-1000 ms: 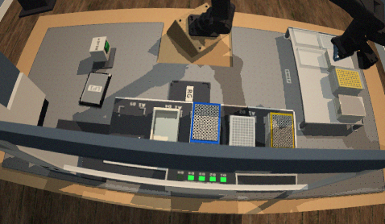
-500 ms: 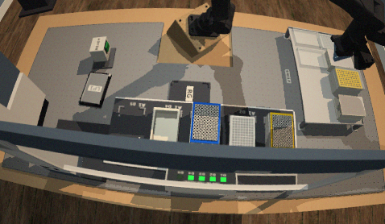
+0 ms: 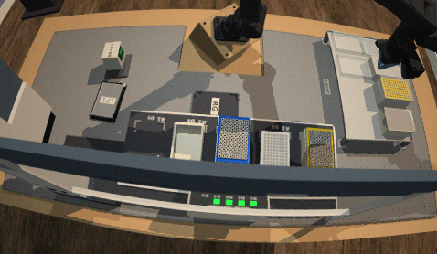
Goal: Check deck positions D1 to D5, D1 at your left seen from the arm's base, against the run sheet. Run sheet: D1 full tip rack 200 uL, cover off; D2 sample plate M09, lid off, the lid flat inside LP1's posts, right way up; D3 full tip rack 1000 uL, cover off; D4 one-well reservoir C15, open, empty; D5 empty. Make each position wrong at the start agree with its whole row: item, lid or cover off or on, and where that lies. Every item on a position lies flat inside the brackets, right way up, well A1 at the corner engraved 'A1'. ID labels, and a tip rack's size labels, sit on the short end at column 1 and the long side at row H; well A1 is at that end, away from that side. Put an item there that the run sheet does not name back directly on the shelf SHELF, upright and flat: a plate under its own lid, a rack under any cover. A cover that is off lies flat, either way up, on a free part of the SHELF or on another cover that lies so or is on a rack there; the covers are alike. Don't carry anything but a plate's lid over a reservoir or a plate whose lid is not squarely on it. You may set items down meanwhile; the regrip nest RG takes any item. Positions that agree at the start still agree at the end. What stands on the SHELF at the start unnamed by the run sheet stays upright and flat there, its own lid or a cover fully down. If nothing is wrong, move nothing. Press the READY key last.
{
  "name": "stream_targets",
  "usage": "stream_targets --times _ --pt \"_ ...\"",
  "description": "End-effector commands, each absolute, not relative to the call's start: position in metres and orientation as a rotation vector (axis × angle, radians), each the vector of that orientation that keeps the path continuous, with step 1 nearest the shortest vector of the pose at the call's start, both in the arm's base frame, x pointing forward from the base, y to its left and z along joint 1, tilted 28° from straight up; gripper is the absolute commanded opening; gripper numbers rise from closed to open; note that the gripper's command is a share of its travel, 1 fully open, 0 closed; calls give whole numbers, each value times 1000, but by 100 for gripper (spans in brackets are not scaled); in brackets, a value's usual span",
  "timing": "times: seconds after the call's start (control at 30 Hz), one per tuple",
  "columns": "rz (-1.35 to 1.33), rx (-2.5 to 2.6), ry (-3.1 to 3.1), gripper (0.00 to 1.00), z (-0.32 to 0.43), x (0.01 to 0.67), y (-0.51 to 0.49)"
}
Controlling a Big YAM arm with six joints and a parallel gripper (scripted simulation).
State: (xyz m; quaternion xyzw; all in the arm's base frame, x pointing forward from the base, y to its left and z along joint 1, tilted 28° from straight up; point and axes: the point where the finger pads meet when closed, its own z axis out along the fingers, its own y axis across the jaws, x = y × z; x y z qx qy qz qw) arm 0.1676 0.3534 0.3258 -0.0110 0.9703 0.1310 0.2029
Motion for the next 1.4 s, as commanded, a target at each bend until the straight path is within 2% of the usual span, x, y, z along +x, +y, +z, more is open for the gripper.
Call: stream_targets --times 0.0,0.43,0.77,1.37 --pt "447 -23 2674 0 361 163 358" --pt "447 -23 2674 0 361 163 358" --pt "473 275 2691 0 375 217 345" --pt "568 660 2662 0 379 214 345"
